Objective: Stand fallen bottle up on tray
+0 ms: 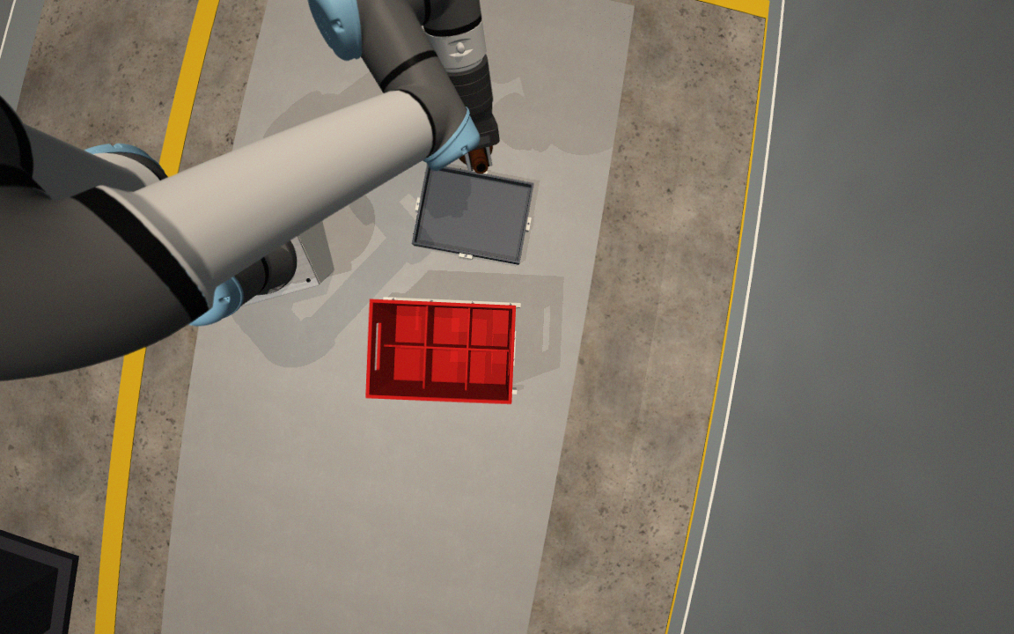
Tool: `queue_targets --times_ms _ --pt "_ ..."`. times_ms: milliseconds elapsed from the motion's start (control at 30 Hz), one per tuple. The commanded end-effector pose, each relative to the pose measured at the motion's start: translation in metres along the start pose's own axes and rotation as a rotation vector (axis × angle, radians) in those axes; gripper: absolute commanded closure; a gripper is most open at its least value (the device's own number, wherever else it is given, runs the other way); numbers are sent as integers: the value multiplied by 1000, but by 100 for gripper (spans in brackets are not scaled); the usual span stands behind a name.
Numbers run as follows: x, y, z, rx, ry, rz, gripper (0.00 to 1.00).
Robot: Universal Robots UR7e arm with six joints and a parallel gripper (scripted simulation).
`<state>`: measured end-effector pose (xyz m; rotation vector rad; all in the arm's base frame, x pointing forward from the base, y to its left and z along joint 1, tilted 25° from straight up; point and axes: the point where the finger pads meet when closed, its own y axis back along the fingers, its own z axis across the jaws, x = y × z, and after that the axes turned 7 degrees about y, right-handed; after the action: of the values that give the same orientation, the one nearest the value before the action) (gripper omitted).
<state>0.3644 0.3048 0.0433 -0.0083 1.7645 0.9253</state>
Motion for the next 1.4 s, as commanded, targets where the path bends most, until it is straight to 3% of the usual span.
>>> queue_targets --times_ms 0,633,1100,1367 --pt "0 0 0 -1 -1 0 100" --pt "0 0 -1 11 -2 -48 100" --pt "1 0 0 21 -2 -142 100" --pt "1 1 0 20 -1 -166 100"
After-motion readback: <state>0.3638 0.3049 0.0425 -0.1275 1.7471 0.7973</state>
